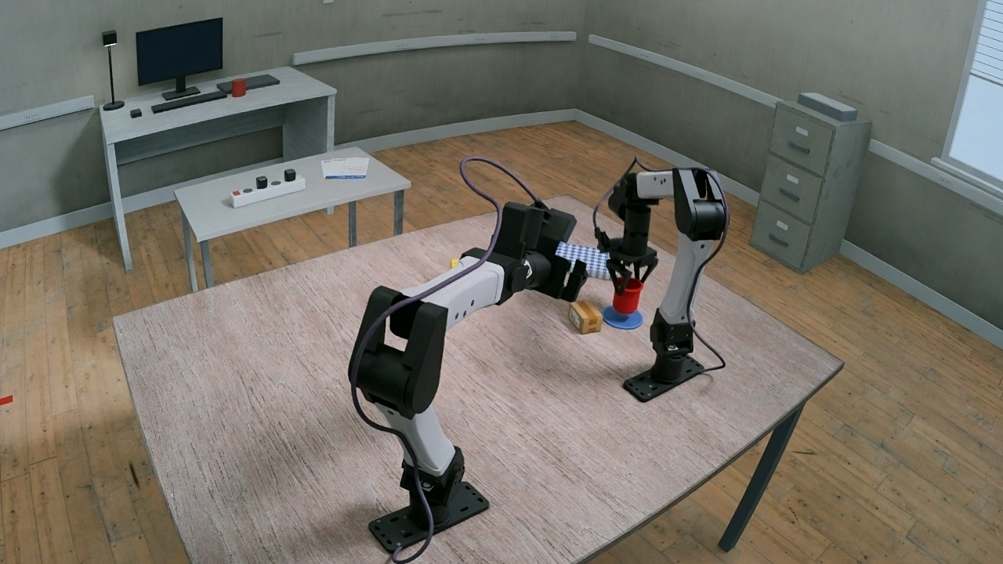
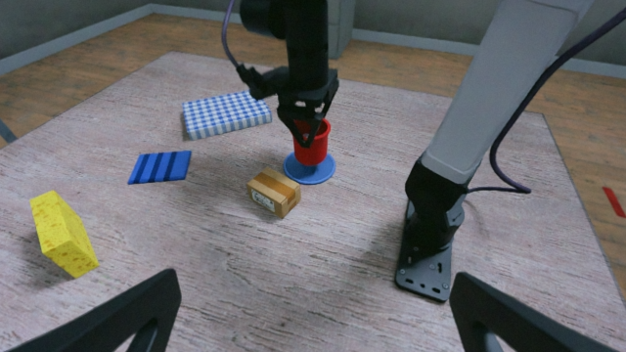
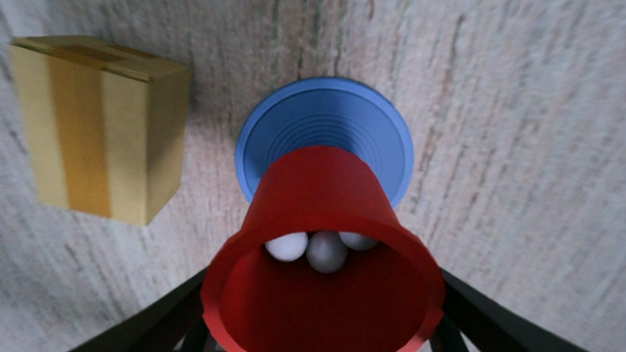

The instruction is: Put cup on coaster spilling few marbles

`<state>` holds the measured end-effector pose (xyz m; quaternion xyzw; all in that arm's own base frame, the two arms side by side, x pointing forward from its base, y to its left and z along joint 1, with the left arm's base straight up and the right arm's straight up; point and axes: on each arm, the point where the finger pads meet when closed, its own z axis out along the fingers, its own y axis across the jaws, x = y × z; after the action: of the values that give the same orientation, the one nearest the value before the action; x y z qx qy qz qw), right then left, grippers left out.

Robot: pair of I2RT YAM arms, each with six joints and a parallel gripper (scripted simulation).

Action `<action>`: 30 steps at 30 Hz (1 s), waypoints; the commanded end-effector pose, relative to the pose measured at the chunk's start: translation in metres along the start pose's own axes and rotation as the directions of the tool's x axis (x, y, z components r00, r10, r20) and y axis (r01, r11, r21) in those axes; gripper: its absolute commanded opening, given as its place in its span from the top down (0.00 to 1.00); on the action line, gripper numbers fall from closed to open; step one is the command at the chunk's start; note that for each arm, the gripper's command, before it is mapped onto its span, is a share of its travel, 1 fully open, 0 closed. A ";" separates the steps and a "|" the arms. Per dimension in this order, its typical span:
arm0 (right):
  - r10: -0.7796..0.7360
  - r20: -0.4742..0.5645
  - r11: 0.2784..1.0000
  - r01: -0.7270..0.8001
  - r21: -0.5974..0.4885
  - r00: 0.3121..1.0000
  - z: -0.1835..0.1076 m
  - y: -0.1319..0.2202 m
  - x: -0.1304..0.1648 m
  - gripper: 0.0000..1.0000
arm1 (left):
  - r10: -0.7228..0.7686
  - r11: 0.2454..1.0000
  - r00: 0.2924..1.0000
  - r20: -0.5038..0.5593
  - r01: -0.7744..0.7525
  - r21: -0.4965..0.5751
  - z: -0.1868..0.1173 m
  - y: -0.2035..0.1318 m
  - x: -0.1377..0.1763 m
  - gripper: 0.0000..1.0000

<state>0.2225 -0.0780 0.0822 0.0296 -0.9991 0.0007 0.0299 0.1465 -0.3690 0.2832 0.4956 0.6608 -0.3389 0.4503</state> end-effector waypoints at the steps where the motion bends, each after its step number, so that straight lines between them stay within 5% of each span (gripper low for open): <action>1: -0.003 0.037 1.000 0.002 0.012 0.999 0.014 -0.008 -0.008 0.35 | 0.020 1.000 0.992 0.121 -0.021 0.001 -0.005 -0.003 -0.042 0.00; 11: -0.001 0.056 1.000 0.000 0.020 0.998 0.018 -0.006 -0.008 0.35 | 0.020 1.000 0.992 0.121 -0.021 0.001 -0.005 -0.003 -0.042 0.00; 14: -0.001 0.055 1.000 -0.001 0.020 0.998 0.007 -0.005 -0.007 0.01 | 0.020 1.000 0.992 0.121 -0.021 0.001 -0.005 -0.003 -0.042 0.00; 25: 0.006 0.062 1.000 -0.007 0.021 0.998 -0.062 -0.003 -0.005 0.00 | -0.003 1.000 0.995 0.101 0.005 -0.021 -0.005 0.004 -0.026 0.00; 30: 0.033 0.095 0.999 -0.034 0.017 0.995 -0.068 -0.003 -0.008 0.00 | -0.004 1.000 0.995 0.101 0.006 -0.021 -0.005 0.004 -0.025 0.00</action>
<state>0.2368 -0.0846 0.1322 0.0281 -0.9995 0.0133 -0.0023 0.1472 -0.3699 0.2858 0.4921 0.6595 -0.3416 0.4541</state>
